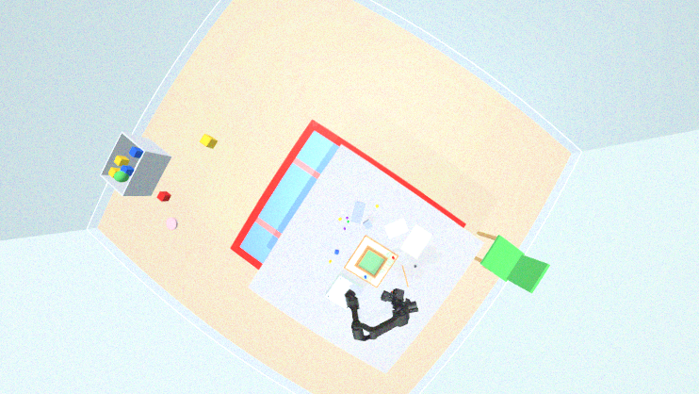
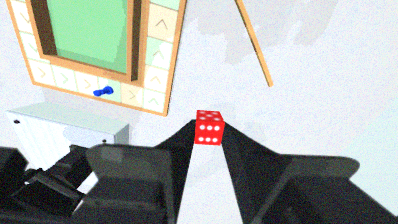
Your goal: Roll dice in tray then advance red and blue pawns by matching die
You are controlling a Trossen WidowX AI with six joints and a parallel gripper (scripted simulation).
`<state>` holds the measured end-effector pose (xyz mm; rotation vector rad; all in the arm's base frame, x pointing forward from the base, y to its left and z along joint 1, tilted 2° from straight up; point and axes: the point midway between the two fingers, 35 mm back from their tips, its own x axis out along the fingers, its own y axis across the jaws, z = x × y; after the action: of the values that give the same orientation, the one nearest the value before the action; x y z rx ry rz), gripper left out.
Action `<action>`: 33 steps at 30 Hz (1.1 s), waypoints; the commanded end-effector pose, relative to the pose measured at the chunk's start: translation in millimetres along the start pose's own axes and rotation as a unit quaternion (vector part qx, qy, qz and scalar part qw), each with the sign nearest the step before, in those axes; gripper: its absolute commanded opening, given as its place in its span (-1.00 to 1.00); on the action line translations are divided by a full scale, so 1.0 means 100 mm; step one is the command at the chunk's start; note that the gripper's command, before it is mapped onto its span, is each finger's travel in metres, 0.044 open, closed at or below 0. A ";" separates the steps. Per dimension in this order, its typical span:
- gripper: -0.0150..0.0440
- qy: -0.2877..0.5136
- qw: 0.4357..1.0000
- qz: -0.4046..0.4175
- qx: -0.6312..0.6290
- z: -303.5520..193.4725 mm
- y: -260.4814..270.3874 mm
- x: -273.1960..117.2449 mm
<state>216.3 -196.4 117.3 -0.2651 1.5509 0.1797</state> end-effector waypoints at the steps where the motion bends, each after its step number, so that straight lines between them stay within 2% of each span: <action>1: -0.49 0.002 1.000 0.001 0.010 0.14 0.13 0.04; 33: -0.49 0.000 0.997 0.007 0.082 1.04 1.41 0.26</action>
<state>277.4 -47.0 87.2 -0.1335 1.5521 0.0775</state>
